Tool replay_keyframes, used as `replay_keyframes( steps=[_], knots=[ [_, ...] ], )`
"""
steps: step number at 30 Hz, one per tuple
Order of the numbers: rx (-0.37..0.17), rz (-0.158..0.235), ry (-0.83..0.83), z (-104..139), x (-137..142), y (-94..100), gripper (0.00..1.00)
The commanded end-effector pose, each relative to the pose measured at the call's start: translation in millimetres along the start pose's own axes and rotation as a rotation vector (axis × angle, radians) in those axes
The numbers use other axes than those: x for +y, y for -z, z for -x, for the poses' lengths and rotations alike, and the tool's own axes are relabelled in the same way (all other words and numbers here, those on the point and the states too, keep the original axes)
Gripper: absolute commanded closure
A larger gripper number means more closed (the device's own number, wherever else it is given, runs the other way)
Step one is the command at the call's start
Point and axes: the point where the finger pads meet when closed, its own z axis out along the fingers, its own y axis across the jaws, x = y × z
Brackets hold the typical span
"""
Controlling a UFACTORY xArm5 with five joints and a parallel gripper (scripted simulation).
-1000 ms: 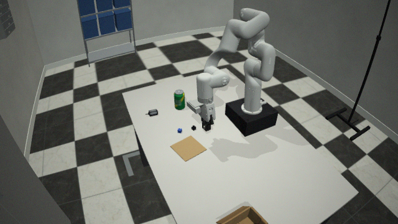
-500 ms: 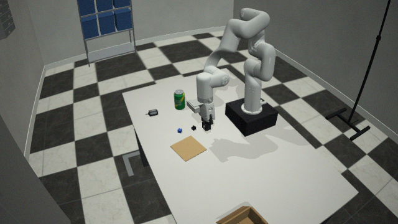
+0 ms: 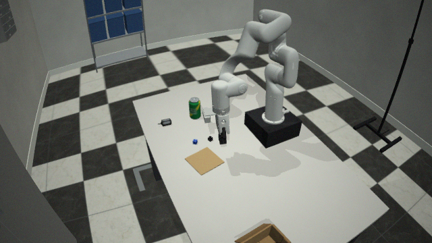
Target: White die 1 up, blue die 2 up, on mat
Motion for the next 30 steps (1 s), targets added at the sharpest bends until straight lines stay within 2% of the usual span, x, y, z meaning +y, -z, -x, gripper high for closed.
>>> replay_keyframes(
  steps=[1, 5, 8, 10, 21, 24, 26, 30],
  knots=[
    [-0.001, 0.001, -0.166, -6, -9, 0.5, 0.85],
    [-0.002, 0.001, -0.283, -9, -15, 0.3, 0.85],
    [-0.002, 0.001, -0.288, -9, -15, 0.3, 0.85],
    [-0.002, 0.002, -0.405, -13, -21, 0.0, 0.85],
    [-0.003, 0.004, -0.689, -20, -37, -1.1, 0.85],
    [-0.003, 0.004, -0.704, -20, -38, -1.1, 0.85],
    [-0.003, 0.005, -0.816, -23, -44, -1.7, 0.85],
    [-0.003, 0.006, -0.915, -25, -50, -2.3, 0.85]
  ],
)
